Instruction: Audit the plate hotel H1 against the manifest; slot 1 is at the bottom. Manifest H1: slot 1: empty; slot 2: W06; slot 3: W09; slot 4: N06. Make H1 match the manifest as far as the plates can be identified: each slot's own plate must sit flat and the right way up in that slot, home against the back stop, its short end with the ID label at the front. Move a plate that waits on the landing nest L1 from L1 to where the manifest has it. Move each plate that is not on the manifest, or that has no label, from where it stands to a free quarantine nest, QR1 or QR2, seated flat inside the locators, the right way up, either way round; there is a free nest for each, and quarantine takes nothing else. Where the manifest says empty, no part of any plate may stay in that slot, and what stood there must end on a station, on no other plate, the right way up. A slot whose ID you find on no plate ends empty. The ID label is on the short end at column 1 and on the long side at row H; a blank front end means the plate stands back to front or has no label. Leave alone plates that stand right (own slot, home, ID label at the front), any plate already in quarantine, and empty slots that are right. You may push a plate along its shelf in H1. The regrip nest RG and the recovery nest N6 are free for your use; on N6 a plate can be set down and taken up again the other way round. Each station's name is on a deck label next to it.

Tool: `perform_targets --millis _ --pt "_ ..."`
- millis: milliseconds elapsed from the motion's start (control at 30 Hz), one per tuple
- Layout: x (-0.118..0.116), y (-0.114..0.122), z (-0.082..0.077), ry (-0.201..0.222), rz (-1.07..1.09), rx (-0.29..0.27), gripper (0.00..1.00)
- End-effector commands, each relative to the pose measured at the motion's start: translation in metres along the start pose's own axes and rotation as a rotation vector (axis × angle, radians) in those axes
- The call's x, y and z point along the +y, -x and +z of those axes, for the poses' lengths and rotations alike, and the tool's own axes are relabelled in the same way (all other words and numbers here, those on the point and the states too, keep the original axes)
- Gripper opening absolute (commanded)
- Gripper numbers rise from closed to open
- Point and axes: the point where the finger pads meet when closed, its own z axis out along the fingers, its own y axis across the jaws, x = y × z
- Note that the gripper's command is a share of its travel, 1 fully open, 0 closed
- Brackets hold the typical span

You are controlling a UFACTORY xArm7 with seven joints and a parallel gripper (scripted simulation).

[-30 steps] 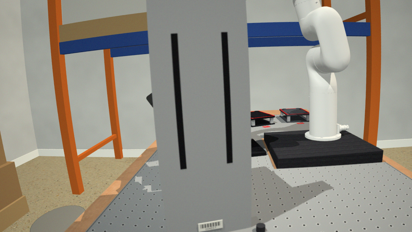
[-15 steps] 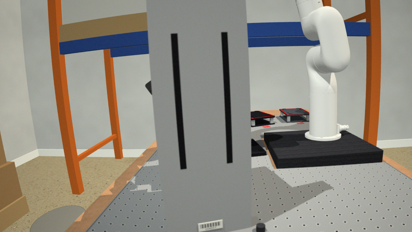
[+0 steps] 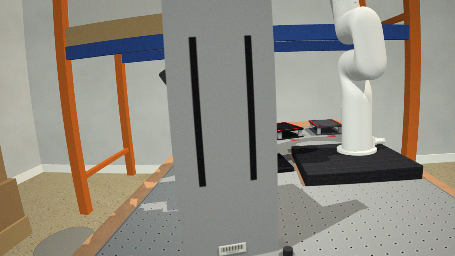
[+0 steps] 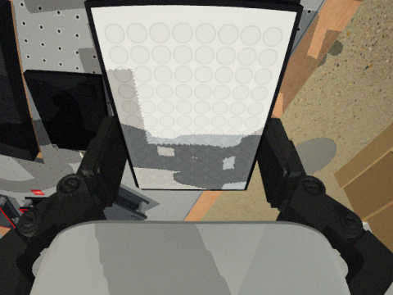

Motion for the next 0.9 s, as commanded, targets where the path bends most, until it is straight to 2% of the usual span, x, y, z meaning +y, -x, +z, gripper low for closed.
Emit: perform_targets --millis 0,67,133,467,700,867 --pt "0.001 0.0 -0.019 0.004 0.0 0.0 0.0" --pt "0.001 0.0 -0.025 0.004 0.0 0.0 0.0" --pt "0.001 0.0 -0.025 0.004 0.0 0.0 0.0" --pt "0.001 0.0 -0.059 0.004 0.0 0.0 0.0" --pt "0.001 0.0 -0.06 0.004 0.0 0.0 0.0" --pt "0.0 0.025 -0.06 0.004 -0.07 0.0 0.0"
